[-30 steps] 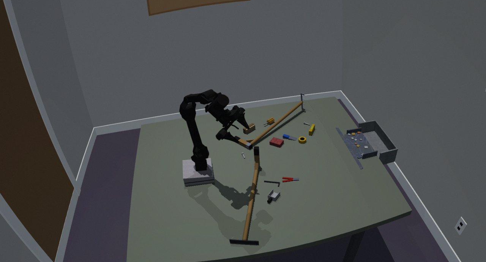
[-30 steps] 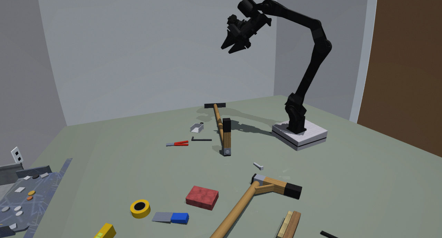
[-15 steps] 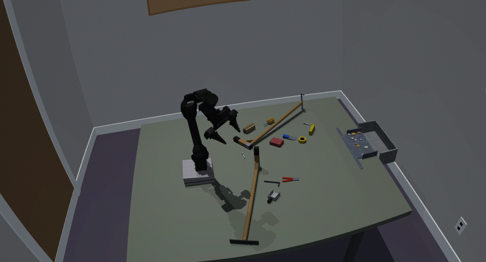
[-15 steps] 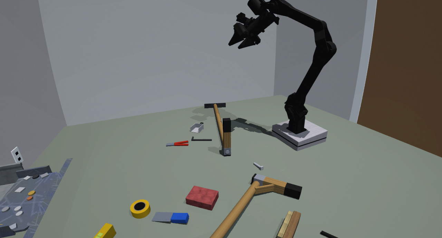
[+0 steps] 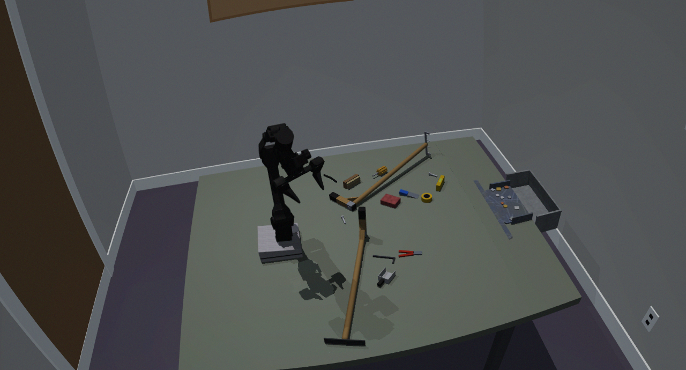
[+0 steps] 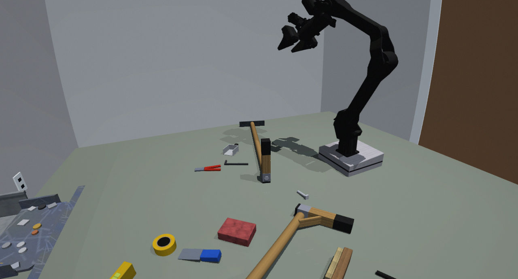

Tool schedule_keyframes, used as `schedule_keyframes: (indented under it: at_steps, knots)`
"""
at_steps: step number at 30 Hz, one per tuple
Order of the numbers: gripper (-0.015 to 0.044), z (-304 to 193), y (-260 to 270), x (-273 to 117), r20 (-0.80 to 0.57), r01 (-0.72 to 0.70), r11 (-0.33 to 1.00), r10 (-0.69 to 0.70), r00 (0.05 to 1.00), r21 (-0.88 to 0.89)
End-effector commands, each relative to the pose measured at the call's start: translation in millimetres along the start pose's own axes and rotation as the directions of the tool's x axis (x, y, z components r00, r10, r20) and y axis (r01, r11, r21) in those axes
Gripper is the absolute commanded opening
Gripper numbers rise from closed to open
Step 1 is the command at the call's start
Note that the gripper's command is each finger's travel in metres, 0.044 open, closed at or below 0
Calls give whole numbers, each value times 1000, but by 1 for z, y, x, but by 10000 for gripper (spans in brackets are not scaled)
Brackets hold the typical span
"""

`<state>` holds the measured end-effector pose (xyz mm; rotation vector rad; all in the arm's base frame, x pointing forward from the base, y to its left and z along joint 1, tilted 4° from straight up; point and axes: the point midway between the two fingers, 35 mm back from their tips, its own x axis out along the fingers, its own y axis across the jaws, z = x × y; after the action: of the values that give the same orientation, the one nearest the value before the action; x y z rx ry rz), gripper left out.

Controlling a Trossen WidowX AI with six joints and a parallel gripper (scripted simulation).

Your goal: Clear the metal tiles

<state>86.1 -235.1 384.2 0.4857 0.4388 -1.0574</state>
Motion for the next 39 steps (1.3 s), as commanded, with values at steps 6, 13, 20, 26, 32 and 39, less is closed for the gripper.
schedule_keyframes:
  at_steps: [6, 13, 20, 26, 32, 39]
  knots:
    - [440, 1, -28, -17, 45, 122, 992, -124, 991, 30]
    - [440, 0, -46, -31, 72, 211, 976, -215, 974, 59]
    - [440, -3, -52, -32, 77, 230, 971, -235, 969, 65]
    - [440, -3, -52, -32, 77, 230, 971, -235, 969, 65]
    - [440, -3, -52, -32, 77, 230, 971, -235, 969, 65]
    - [440, -3, -52, -32, 77, 230, 971, -235, 969, 65]
